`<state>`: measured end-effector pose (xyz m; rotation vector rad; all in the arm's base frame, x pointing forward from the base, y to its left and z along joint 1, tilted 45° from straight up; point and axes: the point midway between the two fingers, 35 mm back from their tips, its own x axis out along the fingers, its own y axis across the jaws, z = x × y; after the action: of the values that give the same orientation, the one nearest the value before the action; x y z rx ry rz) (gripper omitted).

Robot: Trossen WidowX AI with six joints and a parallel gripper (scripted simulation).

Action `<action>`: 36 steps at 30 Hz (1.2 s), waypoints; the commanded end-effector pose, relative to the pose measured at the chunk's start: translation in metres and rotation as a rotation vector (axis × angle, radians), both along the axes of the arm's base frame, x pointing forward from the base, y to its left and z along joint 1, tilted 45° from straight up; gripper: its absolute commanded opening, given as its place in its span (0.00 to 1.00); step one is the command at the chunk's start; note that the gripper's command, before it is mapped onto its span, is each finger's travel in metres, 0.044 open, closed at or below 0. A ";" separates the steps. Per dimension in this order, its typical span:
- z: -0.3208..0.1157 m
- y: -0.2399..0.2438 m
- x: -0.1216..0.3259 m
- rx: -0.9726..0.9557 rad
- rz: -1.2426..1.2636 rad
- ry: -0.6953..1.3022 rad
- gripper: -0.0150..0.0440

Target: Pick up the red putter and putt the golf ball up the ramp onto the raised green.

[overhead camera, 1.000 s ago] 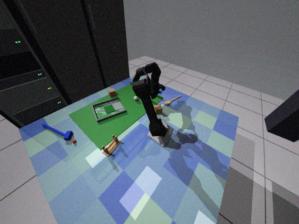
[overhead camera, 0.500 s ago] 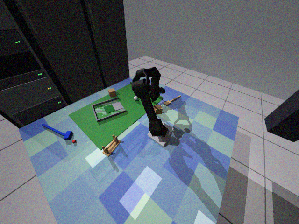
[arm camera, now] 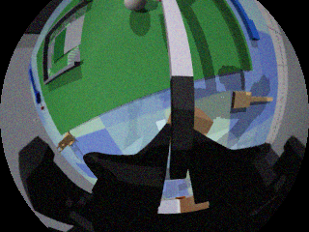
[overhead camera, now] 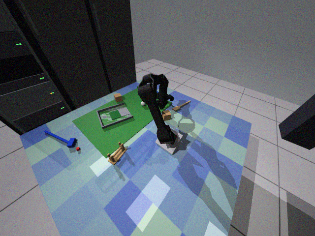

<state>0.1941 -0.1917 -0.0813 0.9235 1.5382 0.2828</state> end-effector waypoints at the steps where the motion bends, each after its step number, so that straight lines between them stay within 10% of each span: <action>1: -0.004 0.003 0.001 0.001 -0.011 -0.005 0.25; 36: -0.024 -0.002 -0.005 0.005 -0.014 -0.002 0.25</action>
<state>0.1848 -0.1972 -0.1099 0.9366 1.5311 0.2784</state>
